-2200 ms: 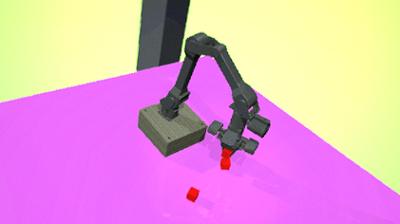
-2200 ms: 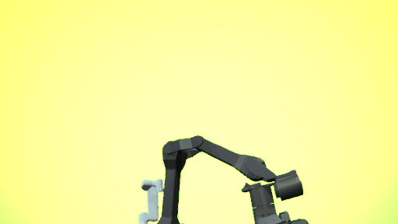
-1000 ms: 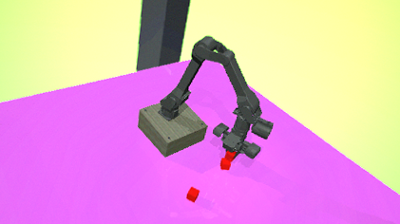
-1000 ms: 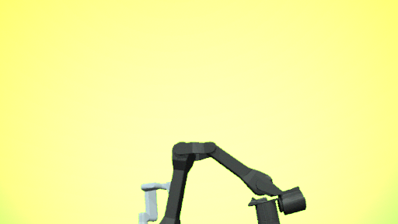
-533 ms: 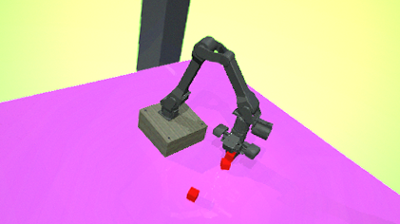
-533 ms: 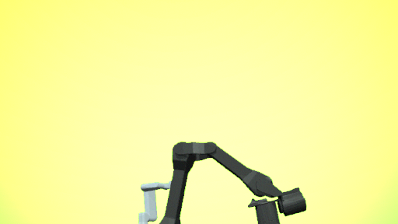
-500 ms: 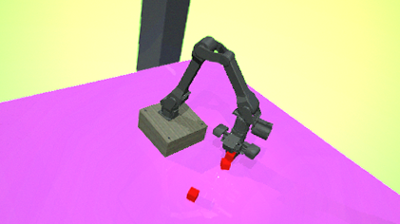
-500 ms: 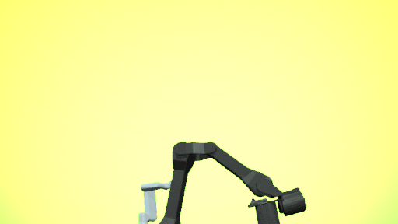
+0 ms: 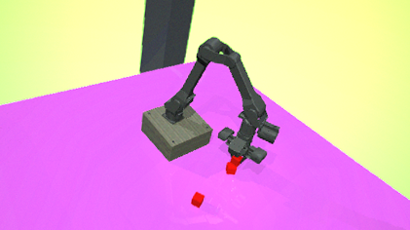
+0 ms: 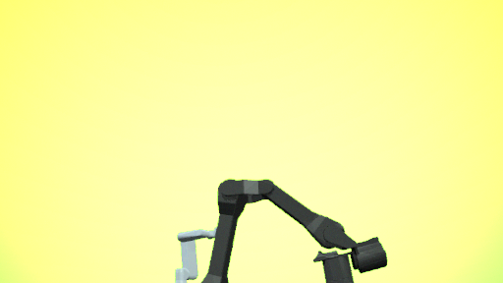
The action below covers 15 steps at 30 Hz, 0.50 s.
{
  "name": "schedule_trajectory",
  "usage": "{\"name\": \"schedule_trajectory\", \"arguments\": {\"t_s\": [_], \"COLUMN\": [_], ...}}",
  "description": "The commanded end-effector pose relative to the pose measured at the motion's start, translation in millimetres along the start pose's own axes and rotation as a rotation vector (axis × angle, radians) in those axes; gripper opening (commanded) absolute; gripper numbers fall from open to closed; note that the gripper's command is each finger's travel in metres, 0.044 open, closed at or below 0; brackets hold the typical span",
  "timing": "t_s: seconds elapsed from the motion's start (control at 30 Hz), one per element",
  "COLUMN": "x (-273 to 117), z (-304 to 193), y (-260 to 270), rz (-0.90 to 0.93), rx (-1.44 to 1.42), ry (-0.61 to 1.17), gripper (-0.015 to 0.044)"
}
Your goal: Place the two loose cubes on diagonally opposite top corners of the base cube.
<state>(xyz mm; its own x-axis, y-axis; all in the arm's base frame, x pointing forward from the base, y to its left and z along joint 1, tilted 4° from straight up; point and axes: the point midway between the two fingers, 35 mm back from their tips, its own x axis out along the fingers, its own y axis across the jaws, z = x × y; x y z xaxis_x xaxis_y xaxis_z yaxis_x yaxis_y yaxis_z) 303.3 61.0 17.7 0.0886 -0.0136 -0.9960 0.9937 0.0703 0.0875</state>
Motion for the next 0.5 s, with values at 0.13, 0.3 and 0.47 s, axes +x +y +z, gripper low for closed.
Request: {"name": "schedule_trajectory", "arguments": {"t_s": [0.13,0.3,0.47], "x": [-10.9,-19.2,-27.6], "z": [-0.1,-0.1,-0.1], "y": [0.0,0.1,0.1], "rz": [0.000,0.000,0.000], "rx": [0.000,0.000,0.000], "ry": [0.000,0.000,0.000], "gripper": [0.0205,0.0205,0.0205]}}
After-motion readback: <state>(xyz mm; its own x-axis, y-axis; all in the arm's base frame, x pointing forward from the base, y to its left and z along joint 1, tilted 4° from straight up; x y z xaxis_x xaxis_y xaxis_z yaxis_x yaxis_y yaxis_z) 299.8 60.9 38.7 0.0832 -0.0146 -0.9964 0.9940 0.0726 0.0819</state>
